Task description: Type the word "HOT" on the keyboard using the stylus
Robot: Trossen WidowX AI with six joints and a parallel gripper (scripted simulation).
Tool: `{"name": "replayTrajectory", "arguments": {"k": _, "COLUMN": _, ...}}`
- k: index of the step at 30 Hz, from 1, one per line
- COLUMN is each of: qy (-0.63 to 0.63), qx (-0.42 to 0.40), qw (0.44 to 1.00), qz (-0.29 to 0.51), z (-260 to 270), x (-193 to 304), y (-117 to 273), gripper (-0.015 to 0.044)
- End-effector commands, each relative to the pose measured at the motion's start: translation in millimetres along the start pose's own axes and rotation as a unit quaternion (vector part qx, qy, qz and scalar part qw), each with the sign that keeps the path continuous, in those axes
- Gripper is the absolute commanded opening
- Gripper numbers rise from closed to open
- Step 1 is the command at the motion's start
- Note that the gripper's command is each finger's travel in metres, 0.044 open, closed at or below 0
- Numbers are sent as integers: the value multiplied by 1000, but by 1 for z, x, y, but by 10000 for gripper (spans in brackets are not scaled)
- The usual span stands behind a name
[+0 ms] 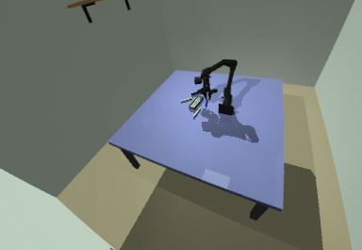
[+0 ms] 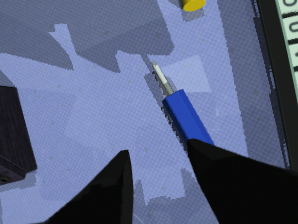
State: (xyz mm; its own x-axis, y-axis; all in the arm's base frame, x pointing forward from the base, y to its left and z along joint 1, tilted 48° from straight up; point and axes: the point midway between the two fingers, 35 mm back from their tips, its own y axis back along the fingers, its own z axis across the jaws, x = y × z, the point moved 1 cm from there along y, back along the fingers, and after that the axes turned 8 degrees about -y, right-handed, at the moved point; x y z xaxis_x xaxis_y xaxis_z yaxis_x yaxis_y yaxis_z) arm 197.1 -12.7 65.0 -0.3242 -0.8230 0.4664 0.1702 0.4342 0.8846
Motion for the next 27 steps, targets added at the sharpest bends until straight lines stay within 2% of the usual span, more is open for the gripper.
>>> {"name": "replayTrajectory", "arguments": {"k": 1, "qy": 210, "qx": 31, "qw": 974, "qz": -73, "z": -10, "x": -6, "y": 13, "gripper": 150}}
{"name": "replayTrajectory", "arguments": {"k": 27, "qy": 210, "qx": 31, "qw": 974, "qz": -73, "z": -13, "x": -2, "y": 3, "gripper": 150}}
